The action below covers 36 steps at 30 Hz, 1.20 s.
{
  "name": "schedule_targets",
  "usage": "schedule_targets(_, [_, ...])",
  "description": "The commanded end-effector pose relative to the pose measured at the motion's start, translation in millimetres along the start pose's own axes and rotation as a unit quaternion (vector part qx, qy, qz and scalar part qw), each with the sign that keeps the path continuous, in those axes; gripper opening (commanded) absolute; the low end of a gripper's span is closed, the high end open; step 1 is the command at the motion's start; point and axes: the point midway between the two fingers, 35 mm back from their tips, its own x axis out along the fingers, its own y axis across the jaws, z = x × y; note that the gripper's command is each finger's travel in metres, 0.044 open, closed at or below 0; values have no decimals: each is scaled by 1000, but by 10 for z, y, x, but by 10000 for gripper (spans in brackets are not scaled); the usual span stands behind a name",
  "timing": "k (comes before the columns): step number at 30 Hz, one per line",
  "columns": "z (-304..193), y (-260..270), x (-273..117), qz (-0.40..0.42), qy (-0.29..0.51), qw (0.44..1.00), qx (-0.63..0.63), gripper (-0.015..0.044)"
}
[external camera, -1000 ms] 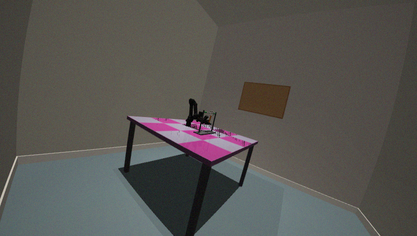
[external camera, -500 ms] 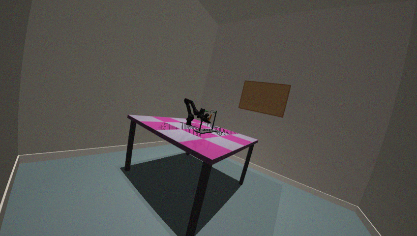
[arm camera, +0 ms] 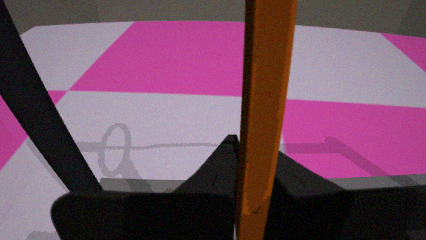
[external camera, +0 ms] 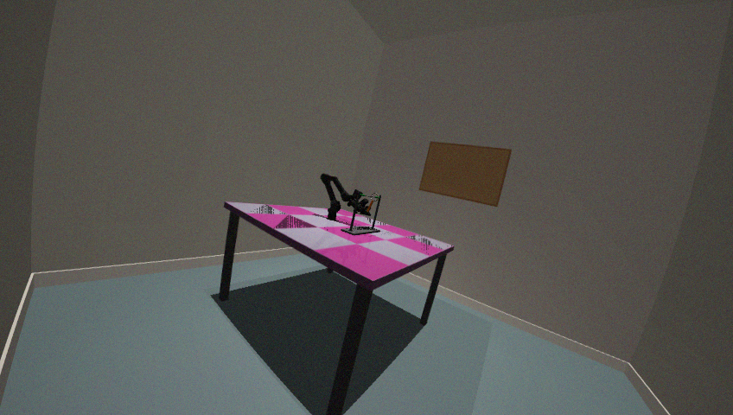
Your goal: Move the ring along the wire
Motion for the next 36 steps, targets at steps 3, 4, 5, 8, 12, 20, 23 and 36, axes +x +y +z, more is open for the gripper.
schedule_targets(3, [1, 60, 1, -3, 0, 1000, 3, -150])
schedule_targets(4, [1, 71, 1, -3, 0, 1000, 3, -150])
schedule_targets(5, [1, 81, 1, -3, 0, 1000, 4, -150])
schedule_targets(8, [1, 111, 0, -4, -1, 1000, 4, -150])
schedule_targets(12, [0, 152, 0, -4, -1, 1000, 4, -150])
schedule_targets(20, [0, 233, 0, -5, -2, 1000, 5, -150])
schedule_targets(23, [0, 263, 0, -5, -2, 1000, 5, -150])
schedule_targets(36, [-61, 334, 23, -5, -3, 1000, 5, -150])
